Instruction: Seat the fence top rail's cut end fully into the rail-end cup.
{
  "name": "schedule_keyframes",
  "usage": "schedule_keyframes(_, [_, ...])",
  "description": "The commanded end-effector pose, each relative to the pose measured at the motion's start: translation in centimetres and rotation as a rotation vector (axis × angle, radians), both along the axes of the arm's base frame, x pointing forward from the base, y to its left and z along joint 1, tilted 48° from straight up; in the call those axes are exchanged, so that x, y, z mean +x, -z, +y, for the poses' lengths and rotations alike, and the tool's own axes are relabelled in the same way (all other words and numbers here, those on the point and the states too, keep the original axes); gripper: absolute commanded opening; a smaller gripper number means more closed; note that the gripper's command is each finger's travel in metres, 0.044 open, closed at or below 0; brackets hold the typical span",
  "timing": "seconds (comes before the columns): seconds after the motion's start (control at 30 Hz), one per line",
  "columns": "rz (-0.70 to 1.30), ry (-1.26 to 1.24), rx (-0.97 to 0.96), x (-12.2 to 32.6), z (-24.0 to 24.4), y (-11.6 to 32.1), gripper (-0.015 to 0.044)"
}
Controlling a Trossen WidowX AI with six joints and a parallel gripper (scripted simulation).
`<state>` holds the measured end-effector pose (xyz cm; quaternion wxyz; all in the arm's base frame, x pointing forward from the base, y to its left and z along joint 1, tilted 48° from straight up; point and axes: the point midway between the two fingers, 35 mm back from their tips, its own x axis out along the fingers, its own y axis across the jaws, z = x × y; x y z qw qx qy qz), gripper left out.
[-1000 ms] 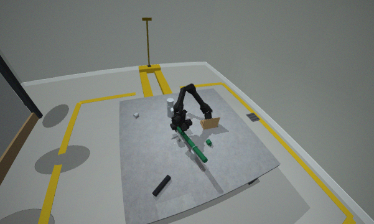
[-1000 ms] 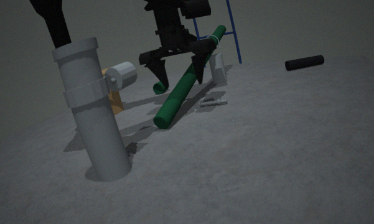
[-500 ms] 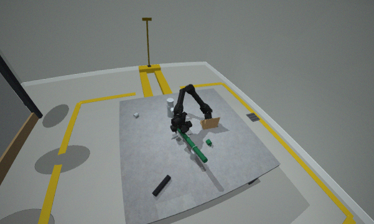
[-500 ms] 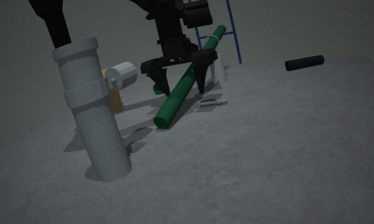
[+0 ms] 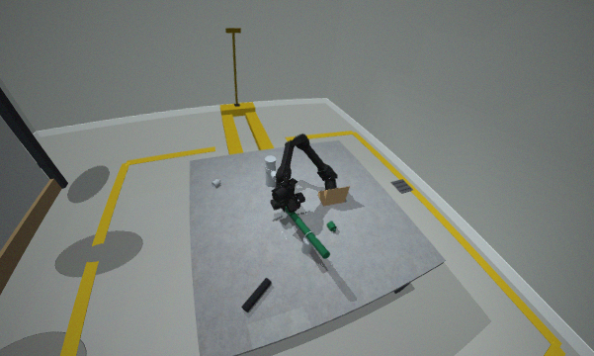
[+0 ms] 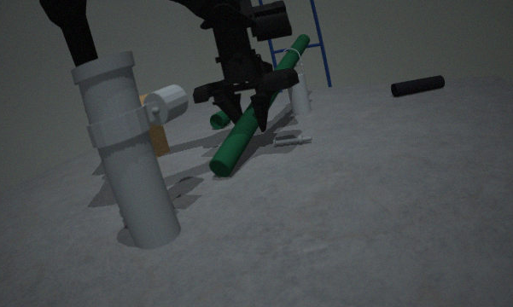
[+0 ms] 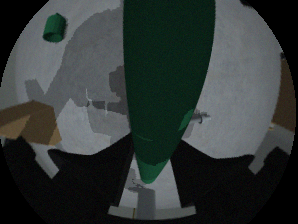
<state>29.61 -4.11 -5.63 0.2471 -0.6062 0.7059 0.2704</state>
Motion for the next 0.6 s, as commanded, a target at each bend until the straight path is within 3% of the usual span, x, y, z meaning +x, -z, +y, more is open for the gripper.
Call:
schedule_keyframes(0.0, [0.006, -0.001, -0.002, -0.1, -0.1, 0.0, 0.0138])
schedule_keyframes(0.1, [0.006, -0.001, -0.002, -0.1, -0.1, 0.0, 0.0118])
schedule_keyframes(0.27, [0.006, -0.001, -0.002, 0.1, 0.3, -0.3, 0.0000])
schedule_keyframes(0.57, [0.023, 0.005, -0.072, 0.3, 1.2, -2.0, 0.0000])
